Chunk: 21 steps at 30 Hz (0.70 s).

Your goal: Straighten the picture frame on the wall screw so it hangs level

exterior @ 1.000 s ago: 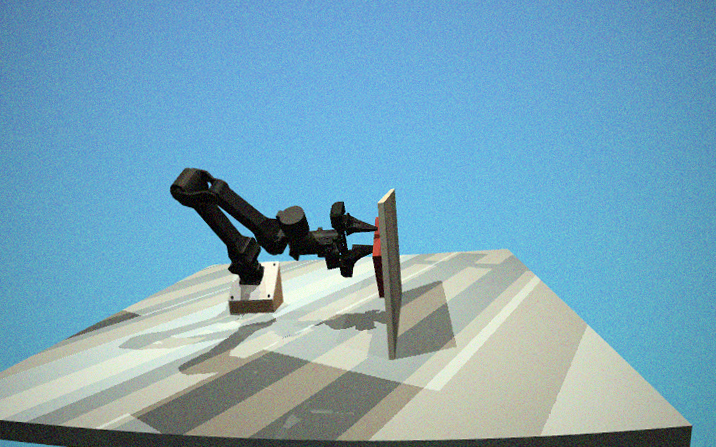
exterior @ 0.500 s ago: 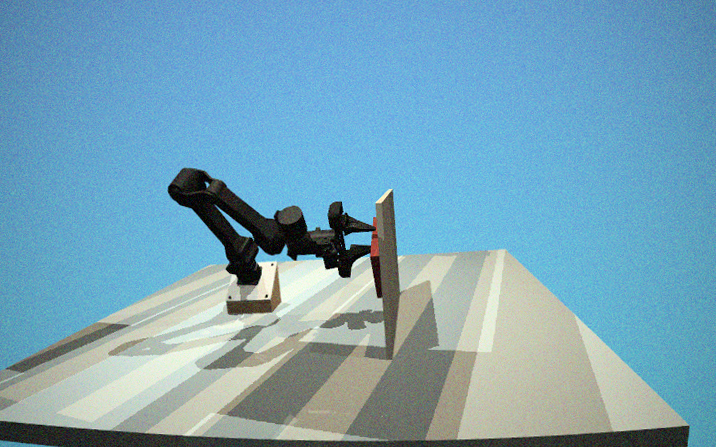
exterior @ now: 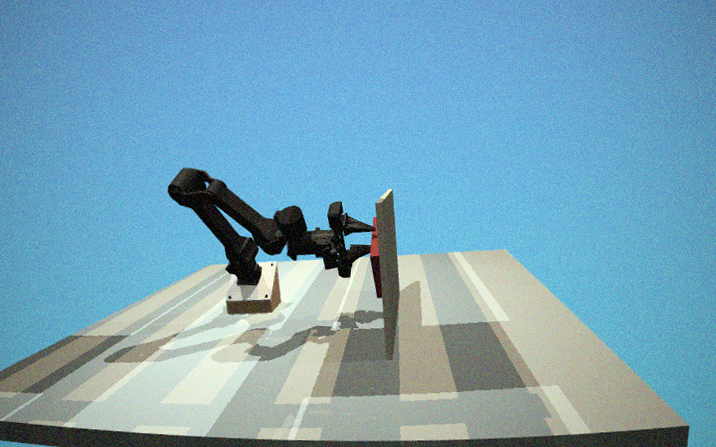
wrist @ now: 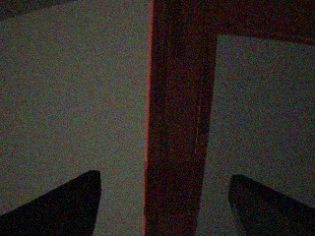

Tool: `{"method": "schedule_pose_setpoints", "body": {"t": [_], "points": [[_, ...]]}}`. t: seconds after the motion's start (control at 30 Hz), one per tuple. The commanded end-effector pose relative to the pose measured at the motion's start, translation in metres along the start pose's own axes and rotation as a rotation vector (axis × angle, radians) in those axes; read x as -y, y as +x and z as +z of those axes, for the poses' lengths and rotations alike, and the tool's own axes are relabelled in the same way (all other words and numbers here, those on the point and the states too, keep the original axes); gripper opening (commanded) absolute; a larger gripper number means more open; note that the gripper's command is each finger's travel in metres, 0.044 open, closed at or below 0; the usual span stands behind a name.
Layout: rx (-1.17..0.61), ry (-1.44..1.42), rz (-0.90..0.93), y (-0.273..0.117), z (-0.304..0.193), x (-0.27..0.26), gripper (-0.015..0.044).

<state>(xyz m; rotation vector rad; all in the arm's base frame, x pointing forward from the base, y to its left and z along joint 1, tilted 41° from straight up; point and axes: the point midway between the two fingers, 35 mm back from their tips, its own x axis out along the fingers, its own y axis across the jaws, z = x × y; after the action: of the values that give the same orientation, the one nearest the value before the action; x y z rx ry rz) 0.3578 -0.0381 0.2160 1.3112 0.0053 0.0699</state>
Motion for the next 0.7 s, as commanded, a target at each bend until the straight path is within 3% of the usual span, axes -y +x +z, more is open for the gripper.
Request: {"method": "schedule_pose_setpoints", "body": {"t": [0.0, 0.13, 0.43, 0.5, 0.67], "points": [[0.004, -0.006, 0.0, 0.0002, 0.0009, -0.0002, 0.0208], [0.004, -0.006, 0.0, 0.0002, 0.0009, -0.0002, 0.0103], [0.004, -0.006, 0.0, 0.0002, 0.0009, -0.0002, 0.0043], [0.004, -0.006, 0.0, 0.0002, 0.0009, -0.0002, 0.0], [0.004, -0.006, 0.0, 0.0002, 0.0009, -0.0002, 0.0]]}}
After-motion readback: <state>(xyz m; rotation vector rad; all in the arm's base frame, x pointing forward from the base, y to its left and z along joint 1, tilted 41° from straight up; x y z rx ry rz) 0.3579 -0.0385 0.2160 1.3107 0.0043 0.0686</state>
